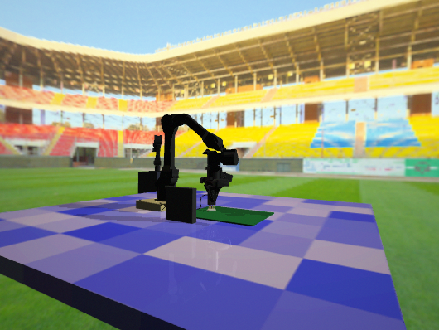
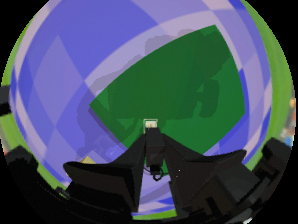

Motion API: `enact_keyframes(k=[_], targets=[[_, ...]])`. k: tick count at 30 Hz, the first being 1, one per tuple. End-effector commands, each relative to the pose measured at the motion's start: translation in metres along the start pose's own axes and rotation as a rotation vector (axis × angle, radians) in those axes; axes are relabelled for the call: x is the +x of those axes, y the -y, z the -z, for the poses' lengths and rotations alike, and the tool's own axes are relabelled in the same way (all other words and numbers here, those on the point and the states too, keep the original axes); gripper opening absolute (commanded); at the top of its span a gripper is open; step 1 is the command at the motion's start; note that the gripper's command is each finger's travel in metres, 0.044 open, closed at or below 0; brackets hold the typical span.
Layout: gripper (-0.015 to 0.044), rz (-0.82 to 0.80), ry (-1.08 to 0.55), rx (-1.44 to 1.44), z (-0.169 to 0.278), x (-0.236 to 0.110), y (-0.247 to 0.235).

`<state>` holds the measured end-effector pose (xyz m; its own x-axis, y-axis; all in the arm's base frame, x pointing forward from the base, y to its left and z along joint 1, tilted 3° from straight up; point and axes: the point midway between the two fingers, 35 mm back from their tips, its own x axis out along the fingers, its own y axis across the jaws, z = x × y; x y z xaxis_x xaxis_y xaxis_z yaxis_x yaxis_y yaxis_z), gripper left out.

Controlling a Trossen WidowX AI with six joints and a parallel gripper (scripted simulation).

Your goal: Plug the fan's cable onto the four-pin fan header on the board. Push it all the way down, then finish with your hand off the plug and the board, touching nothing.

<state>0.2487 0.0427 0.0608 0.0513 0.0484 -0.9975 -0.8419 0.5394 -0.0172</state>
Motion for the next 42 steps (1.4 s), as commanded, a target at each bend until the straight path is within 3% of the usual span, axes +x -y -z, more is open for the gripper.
enact_keyframes(k=[1, 42], targets=[[0.0, -0.001, 0.002, 0.006, 0.0, 0.001, 0.0], [0.0, -0.002, 0.002, 0.005, 0.0, 0.019, -0.001]])
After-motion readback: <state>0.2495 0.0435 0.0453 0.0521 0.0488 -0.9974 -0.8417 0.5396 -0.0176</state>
